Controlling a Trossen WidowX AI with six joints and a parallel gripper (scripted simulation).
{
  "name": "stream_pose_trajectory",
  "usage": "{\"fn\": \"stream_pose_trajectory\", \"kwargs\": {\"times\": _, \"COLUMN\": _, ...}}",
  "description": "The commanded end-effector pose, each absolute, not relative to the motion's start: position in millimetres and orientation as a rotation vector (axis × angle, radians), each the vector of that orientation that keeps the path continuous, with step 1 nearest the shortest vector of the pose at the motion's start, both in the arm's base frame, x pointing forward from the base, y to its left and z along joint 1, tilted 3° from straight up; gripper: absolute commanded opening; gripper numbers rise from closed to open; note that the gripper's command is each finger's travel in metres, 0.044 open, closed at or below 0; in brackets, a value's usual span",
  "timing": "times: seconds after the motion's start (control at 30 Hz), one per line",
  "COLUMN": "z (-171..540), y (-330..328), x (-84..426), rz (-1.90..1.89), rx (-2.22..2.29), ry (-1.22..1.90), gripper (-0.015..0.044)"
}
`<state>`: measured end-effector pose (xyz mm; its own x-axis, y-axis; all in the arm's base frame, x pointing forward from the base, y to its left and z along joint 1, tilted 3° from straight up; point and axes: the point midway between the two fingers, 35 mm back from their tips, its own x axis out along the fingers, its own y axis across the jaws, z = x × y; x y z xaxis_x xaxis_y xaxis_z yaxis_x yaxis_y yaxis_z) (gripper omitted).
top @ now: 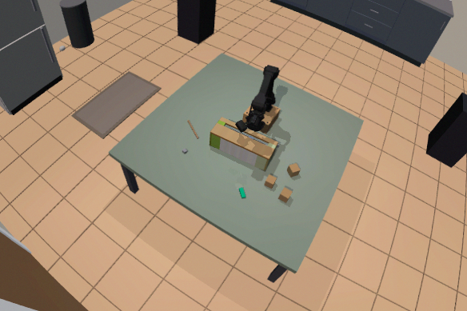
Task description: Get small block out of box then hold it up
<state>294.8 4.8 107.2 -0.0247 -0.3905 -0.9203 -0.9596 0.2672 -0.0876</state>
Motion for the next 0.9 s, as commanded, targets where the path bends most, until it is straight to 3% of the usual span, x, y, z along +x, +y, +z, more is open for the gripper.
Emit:
{"fn": "stream_pose_trajectory", "kwargs": {"times": 0.0, "z": 109, "y": 70, "x": 275, "rz": 0.968, "rx": -1.499, "ry": 1.449, "gripper": 0.0400}}
{"fn": "stream_pose_trajectory", "kwargs": {"times": 0.87, "z": 87, "y": 91, "x": 268, "rz": 1.031, "rx": -1.565, "ry": 1.401, "gripper": 0.0400}}
